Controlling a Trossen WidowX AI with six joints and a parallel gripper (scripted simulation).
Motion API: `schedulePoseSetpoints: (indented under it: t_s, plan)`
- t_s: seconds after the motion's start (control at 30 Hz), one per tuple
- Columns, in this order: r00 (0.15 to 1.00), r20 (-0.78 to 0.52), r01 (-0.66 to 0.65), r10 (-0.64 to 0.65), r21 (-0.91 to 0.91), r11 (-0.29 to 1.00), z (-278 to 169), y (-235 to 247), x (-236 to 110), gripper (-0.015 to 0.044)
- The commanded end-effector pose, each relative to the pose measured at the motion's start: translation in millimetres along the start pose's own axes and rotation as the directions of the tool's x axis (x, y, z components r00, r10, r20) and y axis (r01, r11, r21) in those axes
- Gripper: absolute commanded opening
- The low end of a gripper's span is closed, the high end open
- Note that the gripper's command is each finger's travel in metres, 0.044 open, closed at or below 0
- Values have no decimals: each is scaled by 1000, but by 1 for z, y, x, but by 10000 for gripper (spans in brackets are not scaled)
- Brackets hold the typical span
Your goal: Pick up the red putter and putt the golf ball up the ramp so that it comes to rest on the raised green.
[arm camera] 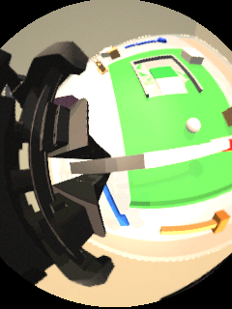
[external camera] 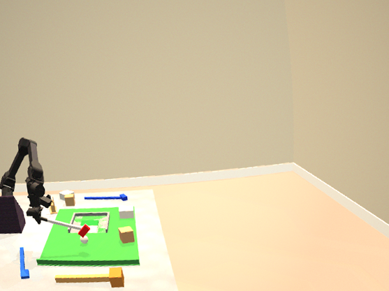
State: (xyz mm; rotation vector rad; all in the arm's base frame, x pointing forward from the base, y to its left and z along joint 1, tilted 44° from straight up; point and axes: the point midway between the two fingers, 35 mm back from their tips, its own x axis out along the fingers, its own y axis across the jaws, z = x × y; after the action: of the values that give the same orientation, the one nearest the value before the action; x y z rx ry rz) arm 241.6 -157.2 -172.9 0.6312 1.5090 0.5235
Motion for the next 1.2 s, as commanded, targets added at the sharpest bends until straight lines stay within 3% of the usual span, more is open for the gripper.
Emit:
schedulePoseSetpoints:
  t_s: [0.0,0.83,1.17]
  plan:
    - [1000,-3,-11,11,10,1000,-2,2,25,0]
    - [1000,-3,-12,12,9,1000,-2,3,59,0]
    - [1000,-10,-10,10,5,1000,-3,2,57,0]
